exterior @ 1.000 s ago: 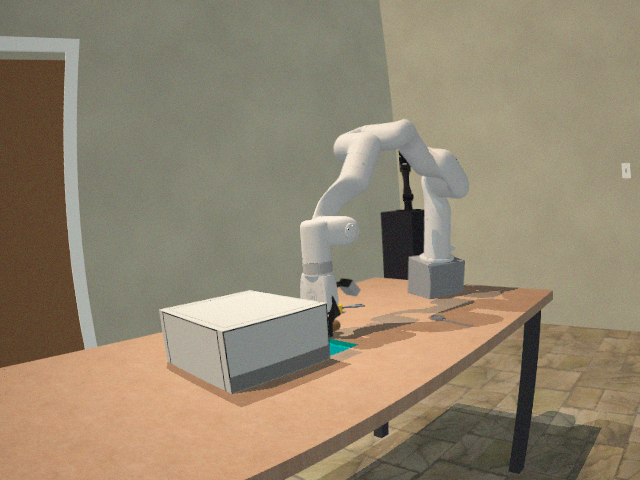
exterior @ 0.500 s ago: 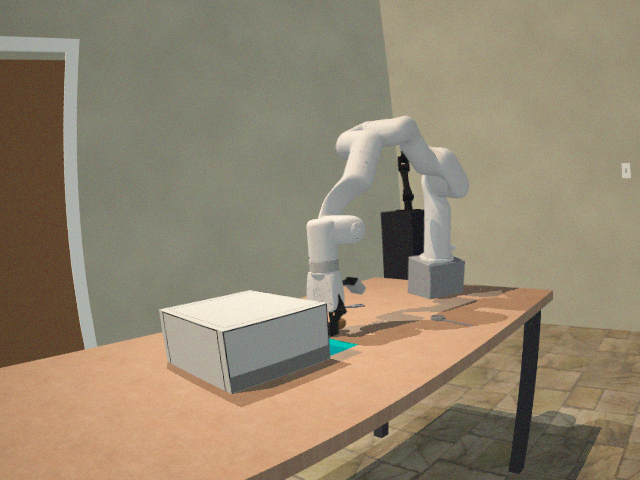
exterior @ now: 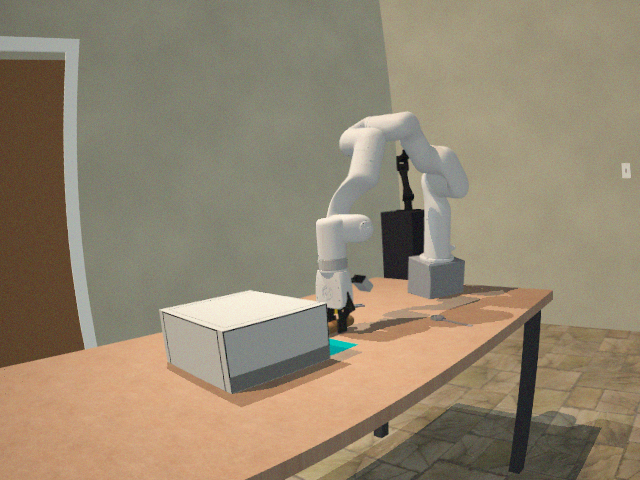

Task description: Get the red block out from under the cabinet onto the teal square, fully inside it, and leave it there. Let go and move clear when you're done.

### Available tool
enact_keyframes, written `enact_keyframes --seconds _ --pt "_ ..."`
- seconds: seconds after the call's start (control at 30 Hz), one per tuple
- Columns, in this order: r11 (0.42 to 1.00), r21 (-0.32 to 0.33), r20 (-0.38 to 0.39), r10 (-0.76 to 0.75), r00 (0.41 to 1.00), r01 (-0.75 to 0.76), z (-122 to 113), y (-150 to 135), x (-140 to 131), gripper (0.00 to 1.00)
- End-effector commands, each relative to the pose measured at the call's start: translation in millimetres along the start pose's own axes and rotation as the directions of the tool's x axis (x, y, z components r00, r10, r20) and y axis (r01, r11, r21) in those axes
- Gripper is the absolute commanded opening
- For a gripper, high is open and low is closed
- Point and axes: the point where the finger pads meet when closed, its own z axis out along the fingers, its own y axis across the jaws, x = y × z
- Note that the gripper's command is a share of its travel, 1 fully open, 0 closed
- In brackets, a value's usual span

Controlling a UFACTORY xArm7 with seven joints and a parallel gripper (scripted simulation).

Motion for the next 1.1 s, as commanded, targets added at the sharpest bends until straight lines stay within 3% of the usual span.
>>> enact_keyframes --seconds 0.0,1.07 --pt "1.0 0.0 0.006 -0.001 1.0 0.001 -1.9 -0.4 12.4 0.0" --pt "1.0 0.0 0.006 -0.006 1.0 0.006 -1.4 -2.0 98.8 0.0"
